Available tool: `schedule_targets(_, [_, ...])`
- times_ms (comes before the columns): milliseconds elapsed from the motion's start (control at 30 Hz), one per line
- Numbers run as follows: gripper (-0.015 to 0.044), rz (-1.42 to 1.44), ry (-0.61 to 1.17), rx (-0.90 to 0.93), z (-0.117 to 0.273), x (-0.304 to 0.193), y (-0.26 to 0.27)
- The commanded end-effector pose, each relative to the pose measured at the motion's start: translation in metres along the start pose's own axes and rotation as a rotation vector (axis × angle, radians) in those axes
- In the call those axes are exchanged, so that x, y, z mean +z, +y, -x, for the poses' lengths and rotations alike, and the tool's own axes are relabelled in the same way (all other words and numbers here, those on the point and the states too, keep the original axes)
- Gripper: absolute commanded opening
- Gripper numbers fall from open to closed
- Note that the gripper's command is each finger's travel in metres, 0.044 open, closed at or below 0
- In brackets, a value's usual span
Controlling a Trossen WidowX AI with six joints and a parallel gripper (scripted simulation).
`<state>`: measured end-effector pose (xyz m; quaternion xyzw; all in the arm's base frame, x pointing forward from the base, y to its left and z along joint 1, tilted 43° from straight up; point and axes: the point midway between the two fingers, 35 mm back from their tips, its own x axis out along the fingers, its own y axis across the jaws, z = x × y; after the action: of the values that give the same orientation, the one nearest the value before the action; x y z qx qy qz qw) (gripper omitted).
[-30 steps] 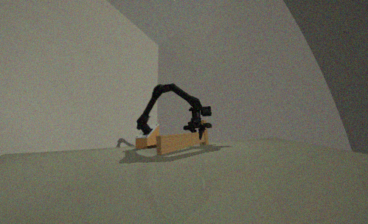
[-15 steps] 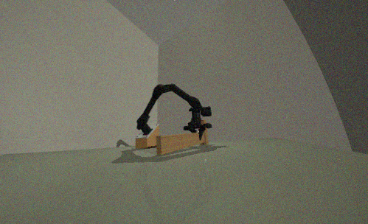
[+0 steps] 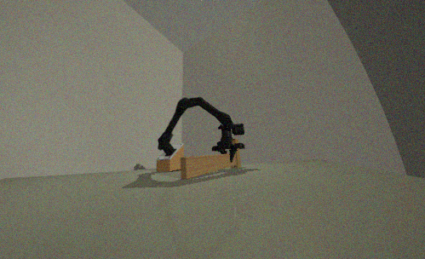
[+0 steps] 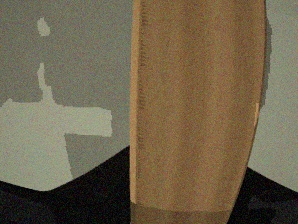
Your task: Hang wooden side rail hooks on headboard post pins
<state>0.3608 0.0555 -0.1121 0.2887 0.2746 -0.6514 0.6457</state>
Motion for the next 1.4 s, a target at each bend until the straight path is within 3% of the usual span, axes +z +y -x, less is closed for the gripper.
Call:
schedule_targets(0, [0.0,0.008,0.009,0.004,0.002,-0.003,0.0])
schedule_targets(800, [0.0,0.008,0.009,0.004,-0.002,-0.003,0.0])
schedule_targets(1200, [0.0315,0.002,0.0,0.0,-0.002,-0.001,-0.001])
schedule_targets(1367, [0.044,0.007,0.008,0.003,0.028,-0.001,-0.001])
